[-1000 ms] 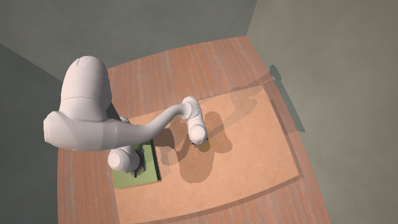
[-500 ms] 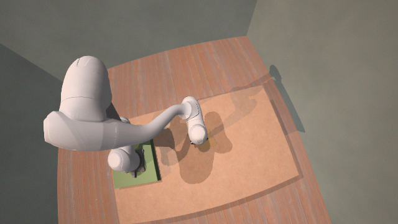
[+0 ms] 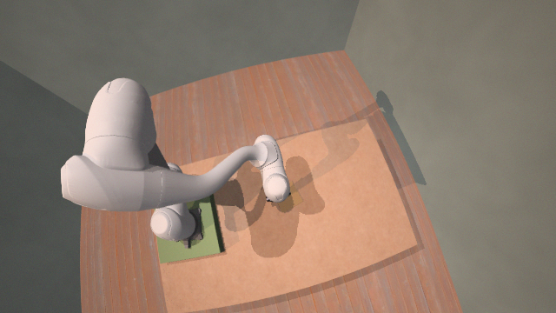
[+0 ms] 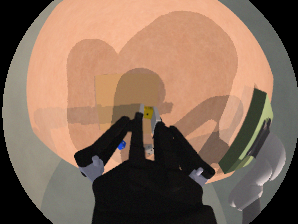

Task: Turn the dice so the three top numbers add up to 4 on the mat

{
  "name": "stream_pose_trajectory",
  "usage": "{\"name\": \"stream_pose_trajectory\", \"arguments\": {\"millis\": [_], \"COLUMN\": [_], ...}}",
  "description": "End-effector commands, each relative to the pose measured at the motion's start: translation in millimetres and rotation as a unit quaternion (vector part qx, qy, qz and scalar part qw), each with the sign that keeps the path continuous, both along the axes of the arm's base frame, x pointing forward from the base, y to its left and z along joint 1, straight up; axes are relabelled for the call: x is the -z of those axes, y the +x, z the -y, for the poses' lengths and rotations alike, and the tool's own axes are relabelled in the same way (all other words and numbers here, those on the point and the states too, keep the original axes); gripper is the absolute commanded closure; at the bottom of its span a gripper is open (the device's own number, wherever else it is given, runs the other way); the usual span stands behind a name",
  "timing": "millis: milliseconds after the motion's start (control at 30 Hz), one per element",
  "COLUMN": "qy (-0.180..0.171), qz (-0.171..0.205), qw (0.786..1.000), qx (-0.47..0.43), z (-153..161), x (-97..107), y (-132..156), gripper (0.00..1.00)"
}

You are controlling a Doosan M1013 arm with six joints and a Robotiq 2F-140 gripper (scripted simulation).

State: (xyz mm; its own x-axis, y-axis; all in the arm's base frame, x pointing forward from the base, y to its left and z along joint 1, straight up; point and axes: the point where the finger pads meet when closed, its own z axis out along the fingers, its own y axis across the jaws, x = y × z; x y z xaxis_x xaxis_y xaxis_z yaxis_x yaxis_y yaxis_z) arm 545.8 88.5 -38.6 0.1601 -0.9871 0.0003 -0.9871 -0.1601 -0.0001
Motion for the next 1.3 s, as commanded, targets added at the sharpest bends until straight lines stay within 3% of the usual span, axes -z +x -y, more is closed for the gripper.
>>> {"name": "stream_pose_trajectory", "arguments": {"millis": [0,333,833,1000,1267], "qy": [0.0,0.0,0.0,0.0,0.0], "qz": [0.0,0.0,0.0,0.0,0.0], "qw": [1.0,1.0,1.0,1.0,1.0], "qx": [0.0,0.0,0.0,0.0,0.0], "z": [0,0,0,0,0], "x": [0,0,-3,-18,-60], "y": [0,0,0,0,0], "gripper": [0.86,0.79,0.79,0.79,0.79]}}
